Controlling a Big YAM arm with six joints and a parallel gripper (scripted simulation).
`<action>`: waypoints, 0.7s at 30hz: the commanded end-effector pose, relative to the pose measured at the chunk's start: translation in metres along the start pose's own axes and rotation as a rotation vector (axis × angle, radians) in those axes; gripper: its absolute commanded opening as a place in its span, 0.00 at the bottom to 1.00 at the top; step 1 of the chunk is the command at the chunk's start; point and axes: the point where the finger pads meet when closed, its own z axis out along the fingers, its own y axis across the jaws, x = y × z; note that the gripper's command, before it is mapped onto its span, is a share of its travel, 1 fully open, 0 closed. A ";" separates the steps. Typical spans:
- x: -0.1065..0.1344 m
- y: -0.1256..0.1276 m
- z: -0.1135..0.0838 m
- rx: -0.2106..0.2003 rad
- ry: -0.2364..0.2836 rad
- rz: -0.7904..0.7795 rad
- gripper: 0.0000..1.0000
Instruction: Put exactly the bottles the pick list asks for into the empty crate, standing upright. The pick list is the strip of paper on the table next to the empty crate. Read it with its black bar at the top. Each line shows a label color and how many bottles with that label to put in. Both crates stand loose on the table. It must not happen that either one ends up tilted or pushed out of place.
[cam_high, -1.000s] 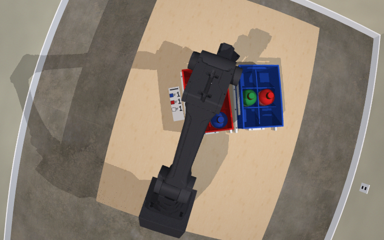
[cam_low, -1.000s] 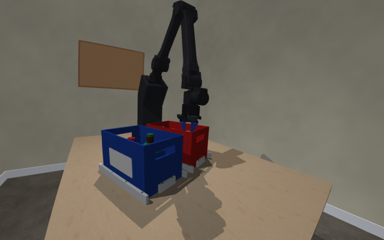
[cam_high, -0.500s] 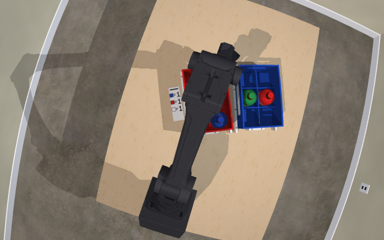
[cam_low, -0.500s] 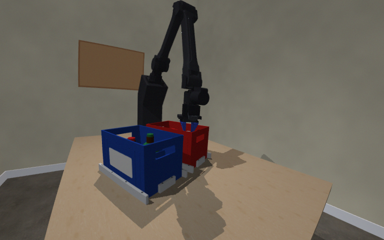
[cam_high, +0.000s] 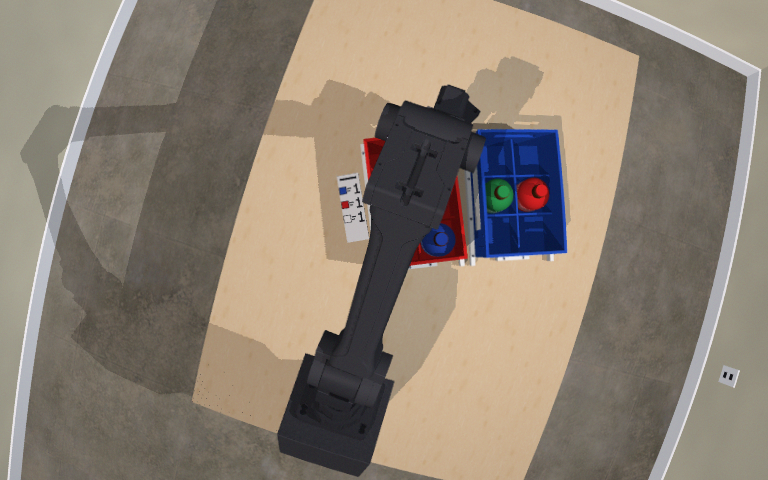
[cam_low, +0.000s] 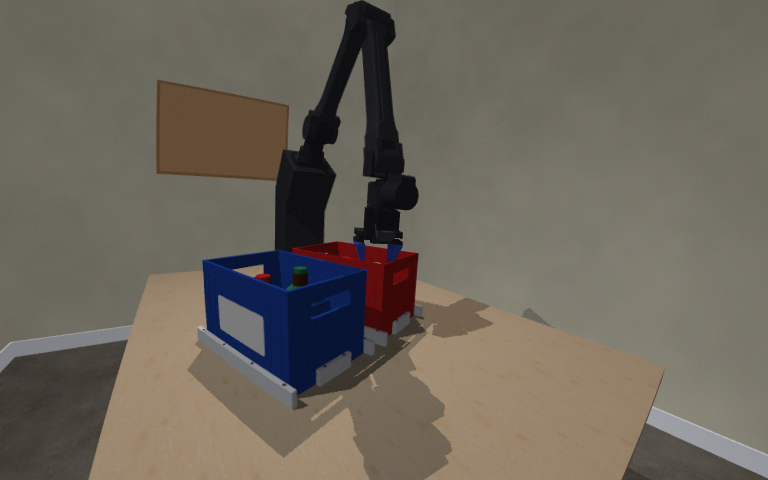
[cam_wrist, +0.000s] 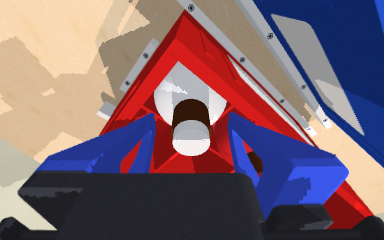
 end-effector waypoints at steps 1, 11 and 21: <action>-0.022 0.015 -0.003 -0.028 -0.047 -0.005 0.61; -0.019 0.015 0.001 -0.025 -0.040 -0.006 0.61; -0.017 0.015 0.003 -0.024 -0.035 -0.007 0.61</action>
